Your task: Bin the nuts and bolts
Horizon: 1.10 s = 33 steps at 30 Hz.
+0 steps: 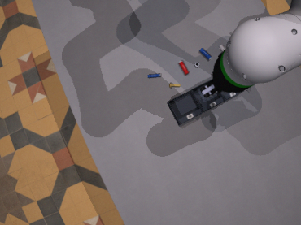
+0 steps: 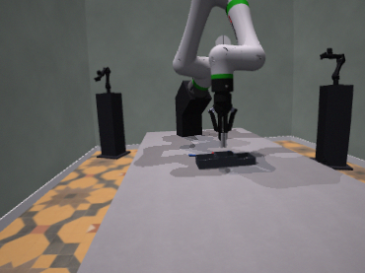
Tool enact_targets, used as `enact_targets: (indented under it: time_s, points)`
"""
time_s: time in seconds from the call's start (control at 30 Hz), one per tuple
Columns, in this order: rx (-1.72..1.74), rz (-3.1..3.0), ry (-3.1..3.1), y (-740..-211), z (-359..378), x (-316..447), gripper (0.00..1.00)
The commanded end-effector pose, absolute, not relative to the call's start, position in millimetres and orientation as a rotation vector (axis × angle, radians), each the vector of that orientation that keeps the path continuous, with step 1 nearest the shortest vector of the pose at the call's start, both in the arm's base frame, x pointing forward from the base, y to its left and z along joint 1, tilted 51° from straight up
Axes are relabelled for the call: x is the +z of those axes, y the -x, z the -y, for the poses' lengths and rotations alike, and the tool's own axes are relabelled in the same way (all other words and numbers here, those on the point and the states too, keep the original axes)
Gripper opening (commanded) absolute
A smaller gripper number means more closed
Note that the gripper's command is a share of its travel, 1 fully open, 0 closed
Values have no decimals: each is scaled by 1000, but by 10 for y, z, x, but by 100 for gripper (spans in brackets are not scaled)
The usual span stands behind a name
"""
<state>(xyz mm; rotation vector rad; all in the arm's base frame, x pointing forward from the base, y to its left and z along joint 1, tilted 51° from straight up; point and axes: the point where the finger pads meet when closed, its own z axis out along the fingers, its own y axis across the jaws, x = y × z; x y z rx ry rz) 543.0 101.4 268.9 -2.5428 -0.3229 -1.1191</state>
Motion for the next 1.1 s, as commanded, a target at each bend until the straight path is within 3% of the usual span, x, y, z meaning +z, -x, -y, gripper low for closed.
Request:
enact_targets:
  time_s: [0.0, 0.47, 1.07]
  points:
    - [-1120, 323, 2543, -5417, -1058, 2707, 5]
    - [-1120, 323, 2543, -5236, -1700, 2919, 5]
    - [-1120, 323, 2543, -5393, -1880, 2776, 5]
